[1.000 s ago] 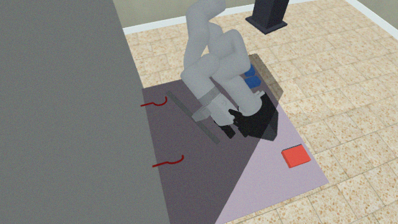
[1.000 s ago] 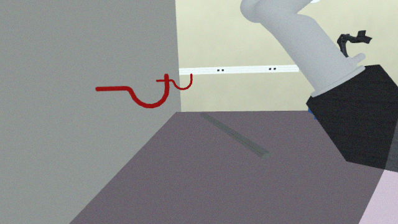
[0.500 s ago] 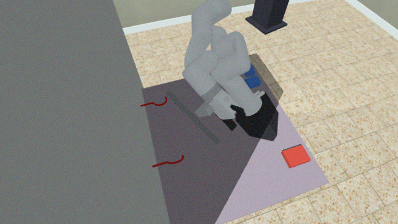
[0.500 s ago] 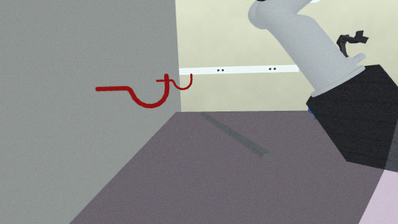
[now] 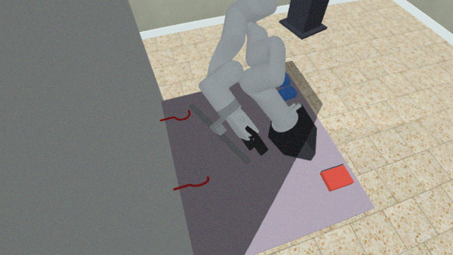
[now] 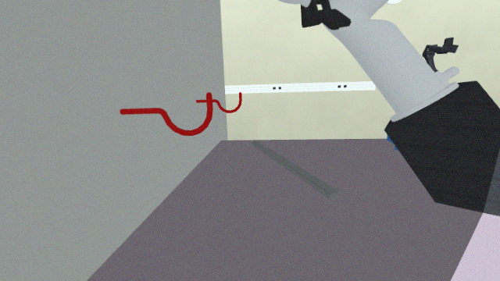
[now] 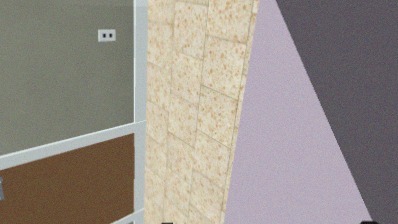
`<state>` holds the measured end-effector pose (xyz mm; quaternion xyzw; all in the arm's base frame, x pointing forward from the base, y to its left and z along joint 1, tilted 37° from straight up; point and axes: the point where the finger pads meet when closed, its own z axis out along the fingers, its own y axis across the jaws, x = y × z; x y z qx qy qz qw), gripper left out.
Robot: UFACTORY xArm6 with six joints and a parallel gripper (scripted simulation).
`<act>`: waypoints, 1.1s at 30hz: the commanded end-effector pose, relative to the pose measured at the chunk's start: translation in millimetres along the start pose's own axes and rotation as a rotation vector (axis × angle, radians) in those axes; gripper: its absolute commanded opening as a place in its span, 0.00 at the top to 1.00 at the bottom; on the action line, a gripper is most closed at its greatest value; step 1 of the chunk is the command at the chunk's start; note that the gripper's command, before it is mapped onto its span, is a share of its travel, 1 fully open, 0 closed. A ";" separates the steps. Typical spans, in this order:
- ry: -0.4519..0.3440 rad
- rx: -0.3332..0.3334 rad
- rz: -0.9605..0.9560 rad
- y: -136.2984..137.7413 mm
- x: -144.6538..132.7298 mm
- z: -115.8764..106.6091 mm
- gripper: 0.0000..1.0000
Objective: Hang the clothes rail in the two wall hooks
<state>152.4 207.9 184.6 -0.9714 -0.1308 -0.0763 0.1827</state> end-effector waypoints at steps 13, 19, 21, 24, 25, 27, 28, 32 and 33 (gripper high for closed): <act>0.086 -0.046 0.236 54.3 36.9 -13.5 0.00; 0.126 -0.069 0.346 78.6 47.1 -20.2 0.00; 0.132 -0.073 0.364 87.8 50.3 -22.8 0.00; 0.132 -0.073 0.364 89.8 51.0 -23.4 0.00; 0.144 -0.080 0.394 94.3 52.2 -24.8 0.00; 0.161 -0.090 0.443 103.7 54.6 -27.7 0.00; 0.161 -0.090 0.443 108.3 55.9 -29.1 0.00; 0.190 -0.107 0.522 124.5 58.8 -34.4 0.00; 0.190 -0.107 0.522 129.2 59.6 -35.9 0.00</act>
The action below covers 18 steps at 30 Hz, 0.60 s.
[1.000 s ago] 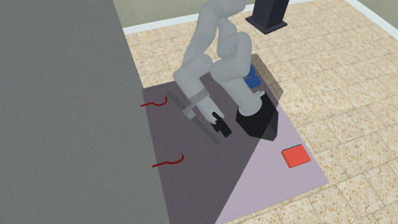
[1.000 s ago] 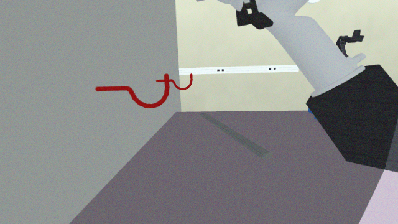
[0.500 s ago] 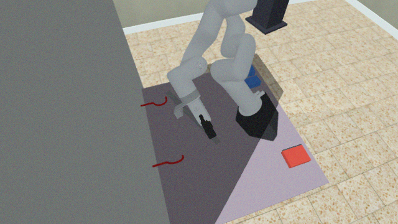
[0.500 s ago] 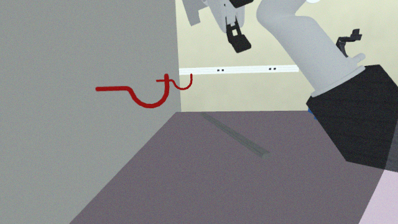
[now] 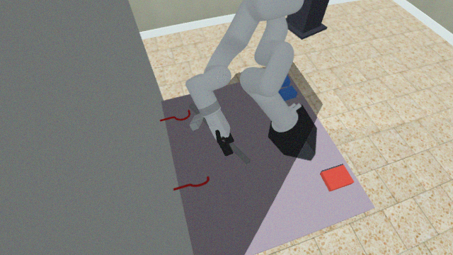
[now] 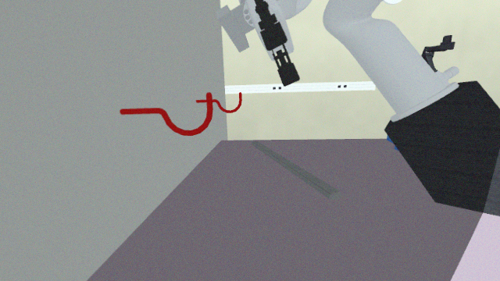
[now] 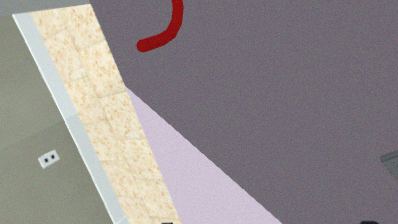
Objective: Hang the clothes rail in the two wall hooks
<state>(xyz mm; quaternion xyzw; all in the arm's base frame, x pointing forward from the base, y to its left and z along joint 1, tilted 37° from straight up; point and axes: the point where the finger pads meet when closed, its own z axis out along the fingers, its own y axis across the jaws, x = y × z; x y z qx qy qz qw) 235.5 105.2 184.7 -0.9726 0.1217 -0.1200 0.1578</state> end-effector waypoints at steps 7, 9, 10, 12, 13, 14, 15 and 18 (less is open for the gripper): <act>0.046 -0.023 0.125 30.5 23.8 -7.6 0.00; 0.058 -0.030 0.156 34.7 26.1 -8.6 0.00; 0.069 -0.036 0.186 39.0 28.6 -9.7 0.00; 0.075 -0.040 0.204 47.6 33.4 -11.8 0.00; 0.075 -0.040 0.204 49.4 34.4 -12.2 0.00; 0.087 -0.047 0.235 53.9 36.4 -13.4 0.00; 0.098 -0.053 0.265 58.3 38.4 -14.6 0.00; 0.104 -0.057 0.283 69.1 43.4 -17.5 0.00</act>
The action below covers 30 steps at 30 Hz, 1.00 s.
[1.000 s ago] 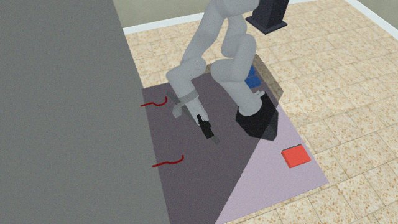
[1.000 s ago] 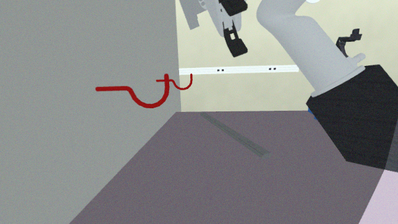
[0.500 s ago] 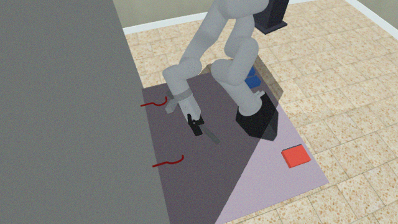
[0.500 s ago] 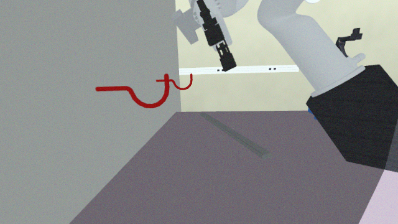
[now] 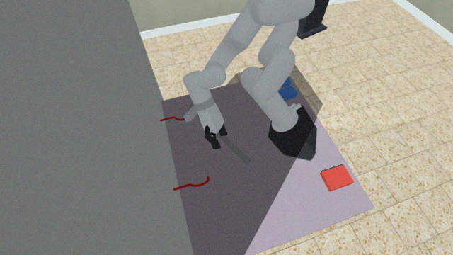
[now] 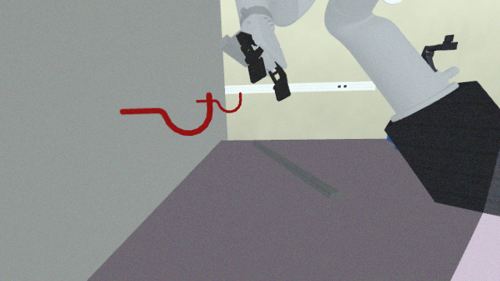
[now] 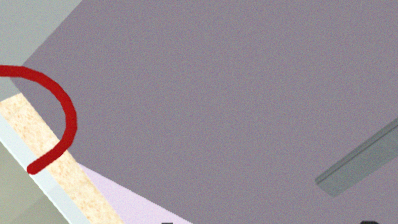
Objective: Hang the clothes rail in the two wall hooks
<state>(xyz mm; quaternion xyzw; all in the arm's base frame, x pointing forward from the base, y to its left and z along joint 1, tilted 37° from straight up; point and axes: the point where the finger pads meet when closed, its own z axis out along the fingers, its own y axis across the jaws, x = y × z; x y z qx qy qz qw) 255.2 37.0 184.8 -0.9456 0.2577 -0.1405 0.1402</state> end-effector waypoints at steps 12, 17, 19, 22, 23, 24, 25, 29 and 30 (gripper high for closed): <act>0.068 -0.036 0.180 45.1 32.6 -11.0 0.00; 0.097 -0.053 0.259 64.6 42.0 -16.2 0.00; 0.120 -0.066 0.321 73.6 45.5 -18.8 0.00; 0.127 -0.070 0.338 84.6 49.8 -21.9 0.00; 0.127 -0.070 0.338 84.6 49.8 -21.9 0.00; 0.127 -0.070 0.338 84.6 49.8 -21.9 0.00; 0.138 -0.076 0.369 89.2 51.1 -23.3 0.00; 0.156 -0.087 0.417 105.1 55.7 -28.2 0.00; 0.167 -0.093 0.448 109.8 56.6 -29.7 0.00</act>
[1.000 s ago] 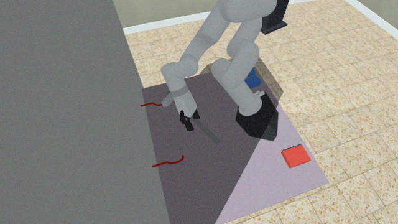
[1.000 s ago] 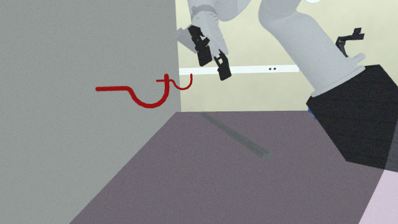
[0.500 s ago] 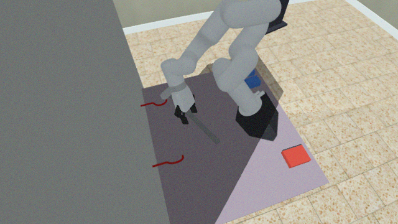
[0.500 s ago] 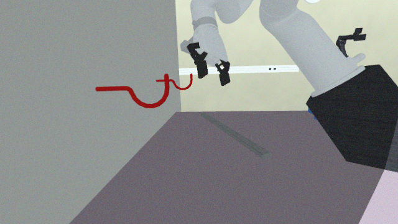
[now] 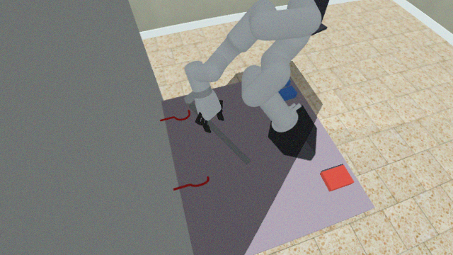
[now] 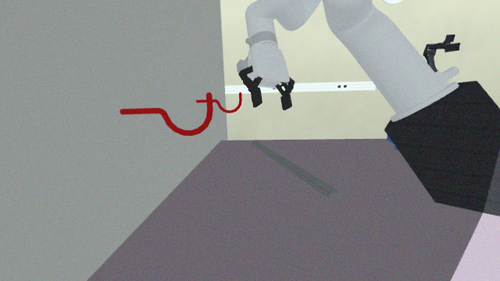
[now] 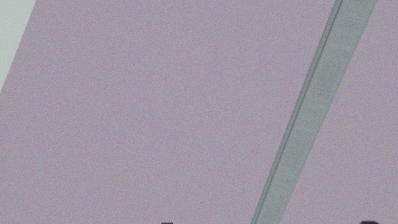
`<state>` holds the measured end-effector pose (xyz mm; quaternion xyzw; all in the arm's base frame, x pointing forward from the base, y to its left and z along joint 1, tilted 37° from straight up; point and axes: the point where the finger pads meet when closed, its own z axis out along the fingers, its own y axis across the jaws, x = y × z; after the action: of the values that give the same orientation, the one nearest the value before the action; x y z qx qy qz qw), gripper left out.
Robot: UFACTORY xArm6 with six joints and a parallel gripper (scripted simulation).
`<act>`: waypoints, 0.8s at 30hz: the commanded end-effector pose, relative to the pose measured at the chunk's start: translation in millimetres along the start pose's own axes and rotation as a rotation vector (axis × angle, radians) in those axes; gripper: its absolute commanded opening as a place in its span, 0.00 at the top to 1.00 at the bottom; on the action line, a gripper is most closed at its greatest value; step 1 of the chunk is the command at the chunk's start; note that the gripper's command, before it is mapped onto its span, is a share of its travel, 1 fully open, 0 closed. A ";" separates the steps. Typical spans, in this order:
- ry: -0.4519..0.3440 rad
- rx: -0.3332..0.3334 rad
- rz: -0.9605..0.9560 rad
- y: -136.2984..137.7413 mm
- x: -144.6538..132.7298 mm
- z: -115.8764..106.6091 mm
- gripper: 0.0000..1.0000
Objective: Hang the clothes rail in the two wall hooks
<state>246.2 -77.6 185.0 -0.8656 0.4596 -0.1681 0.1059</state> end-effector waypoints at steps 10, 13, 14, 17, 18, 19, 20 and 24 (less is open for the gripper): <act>0.063 -0.034 0.167 41.0 29.7 -10.0 0.00; 0.086 -0.047 0.228 44.0 31.1 -10.9 0.00; 0.093 -0.050 0.246 45.4 31.7 -11.3 0.00; 0.093 -0.050 0.246 49.8 33.7 -12.6 0.00; 0.093 -0.050 0.246 51.2 34.3 -13.1 0.00; 0.093 -0.050 0.246 52.8 35.0 -13.5 0.00; 0.093 -0.050 0.246 54.2 35.6 -14.0 0.00; 0.093 -0.050 0.246 60.1 38.2 -15.7 0.00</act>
<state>216.4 -139.2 185.2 -0.7966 0.5710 -0.1807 0.0823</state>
